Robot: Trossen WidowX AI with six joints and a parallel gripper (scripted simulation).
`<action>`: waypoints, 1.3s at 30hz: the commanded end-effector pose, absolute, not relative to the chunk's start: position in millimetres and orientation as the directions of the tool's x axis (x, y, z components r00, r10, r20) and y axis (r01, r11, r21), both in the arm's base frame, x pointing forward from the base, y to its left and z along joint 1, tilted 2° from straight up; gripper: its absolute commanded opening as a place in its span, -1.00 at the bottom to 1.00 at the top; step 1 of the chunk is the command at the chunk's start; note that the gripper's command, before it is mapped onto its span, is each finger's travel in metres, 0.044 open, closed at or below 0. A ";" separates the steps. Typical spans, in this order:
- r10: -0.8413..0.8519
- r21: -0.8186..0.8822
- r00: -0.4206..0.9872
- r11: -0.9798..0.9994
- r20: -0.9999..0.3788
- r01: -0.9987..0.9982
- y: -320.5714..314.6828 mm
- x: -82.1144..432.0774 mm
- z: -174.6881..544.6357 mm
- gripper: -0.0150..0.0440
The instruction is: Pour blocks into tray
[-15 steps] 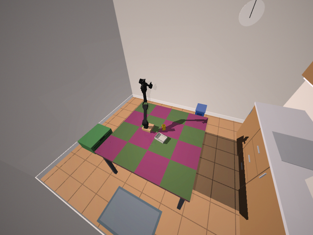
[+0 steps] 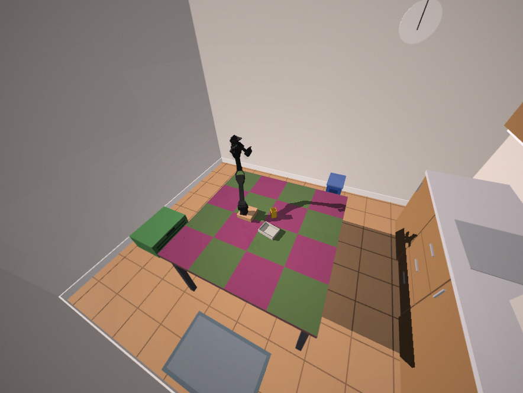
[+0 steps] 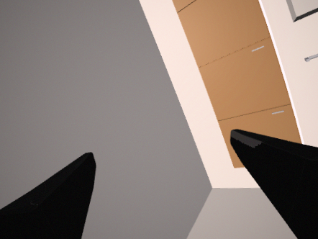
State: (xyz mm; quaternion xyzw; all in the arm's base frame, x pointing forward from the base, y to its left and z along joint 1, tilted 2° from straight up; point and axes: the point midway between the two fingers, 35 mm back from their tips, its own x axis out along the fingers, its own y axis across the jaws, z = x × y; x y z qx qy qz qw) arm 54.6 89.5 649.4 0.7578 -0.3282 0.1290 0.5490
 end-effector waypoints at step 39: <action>-0.036 0.752 0.998 0.657 -0.047 0.059 -50.9 203.0 407.6 1.00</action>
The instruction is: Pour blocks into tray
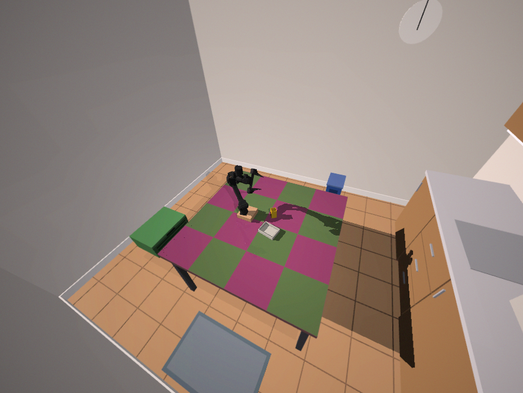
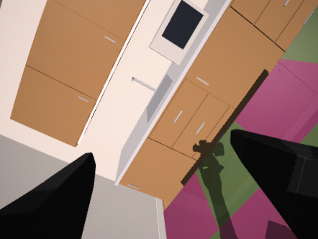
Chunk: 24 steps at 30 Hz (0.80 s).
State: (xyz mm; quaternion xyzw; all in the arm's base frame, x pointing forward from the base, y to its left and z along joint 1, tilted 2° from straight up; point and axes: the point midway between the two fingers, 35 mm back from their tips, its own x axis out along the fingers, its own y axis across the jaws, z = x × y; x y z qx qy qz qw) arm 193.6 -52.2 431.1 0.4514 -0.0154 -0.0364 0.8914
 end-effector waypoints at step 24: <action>0.314 0.196 0.868 0.947 -0.383 -0.256 -1.3 231.8 192.0 1.00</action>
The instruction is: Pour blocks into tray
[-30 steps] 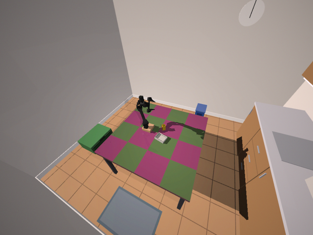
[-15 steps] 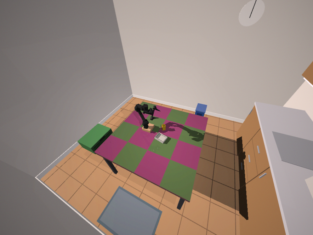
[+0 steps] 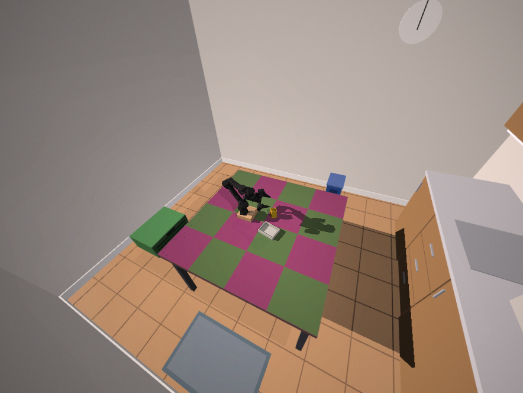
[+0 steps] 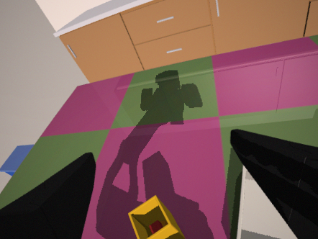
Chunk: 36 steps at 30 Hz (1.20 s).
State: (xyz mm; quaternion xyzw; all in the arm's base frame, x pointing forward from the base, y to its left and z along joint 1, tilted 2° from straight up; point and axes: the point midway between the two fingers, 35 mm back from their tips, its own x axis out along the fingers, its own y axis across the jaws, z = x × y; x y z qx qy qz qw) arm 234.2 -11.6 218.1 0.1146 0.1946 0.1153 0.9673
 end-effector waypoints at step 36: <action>0.434 0.014 0.763 0.873 -0.480 -0.487 29.3 213.5 45.2 1.00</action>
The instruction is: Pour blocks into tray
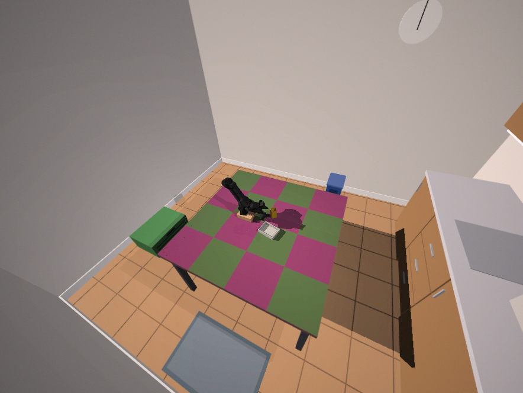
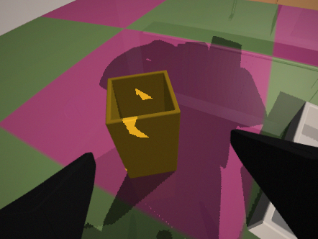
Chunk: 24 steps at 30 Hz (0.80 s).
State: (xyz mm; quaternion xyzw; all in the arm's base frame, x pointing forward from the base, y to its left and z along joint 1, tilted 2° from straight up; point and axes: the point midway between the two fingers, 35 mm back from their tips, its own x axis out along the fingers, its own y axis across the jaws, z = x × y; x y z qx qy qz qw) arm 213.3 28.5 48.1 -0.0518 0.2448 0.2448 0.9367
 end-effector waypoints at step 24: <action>0.435 0.017 0.763 0.873 -0.478 -0.487 44.6 243.3 28.6 1.00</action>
